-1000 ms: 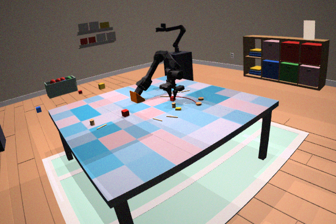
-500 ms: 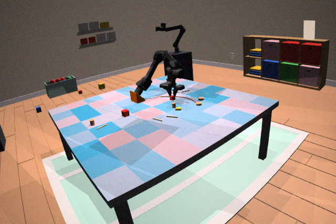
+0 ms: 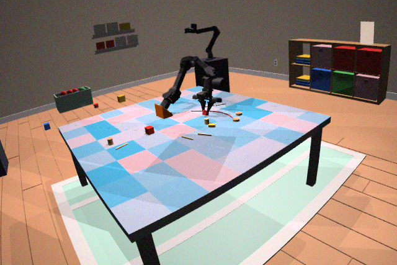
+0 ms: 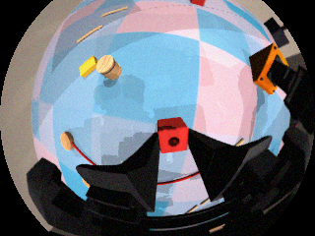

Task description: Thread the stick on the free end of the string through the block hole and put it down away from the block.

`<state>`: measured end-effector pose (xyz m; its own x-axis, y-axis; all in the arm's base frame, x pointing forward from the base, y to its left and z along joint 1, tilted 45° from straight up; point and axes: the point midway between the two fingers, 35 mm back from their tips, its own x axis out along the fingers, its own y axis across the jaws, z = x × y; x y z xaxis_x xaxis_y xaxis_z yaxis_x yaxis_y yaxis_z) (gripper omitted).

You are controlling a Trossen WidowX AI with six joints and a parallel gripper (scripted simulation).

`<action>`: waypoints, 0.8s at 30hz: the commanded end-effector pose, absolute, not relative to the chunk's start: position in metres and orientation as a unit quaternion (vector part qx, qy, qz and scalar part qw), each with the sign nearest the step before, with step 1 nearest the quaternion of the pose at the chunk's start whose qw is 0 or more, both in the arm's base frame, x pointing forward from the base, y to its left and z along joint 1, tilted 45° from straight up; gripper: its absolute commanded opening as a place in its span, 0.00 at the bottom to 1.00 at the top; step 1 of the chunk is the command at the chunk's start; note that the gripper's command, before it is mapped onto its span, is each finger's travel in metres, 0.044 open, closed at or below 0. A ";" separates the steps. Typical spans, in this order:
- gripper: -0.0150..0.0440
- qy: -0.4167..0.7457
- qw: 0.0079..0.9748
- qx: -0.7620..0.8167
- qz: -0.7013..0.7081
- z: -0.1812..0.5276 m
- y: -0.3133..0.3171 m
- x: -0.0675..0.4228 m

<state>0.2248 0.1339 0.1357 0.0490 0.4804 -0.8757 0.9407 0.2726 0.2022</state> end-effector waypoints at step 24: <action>0.25 0.550 0.574 0.506 -0.336 0.144 0.153 0.219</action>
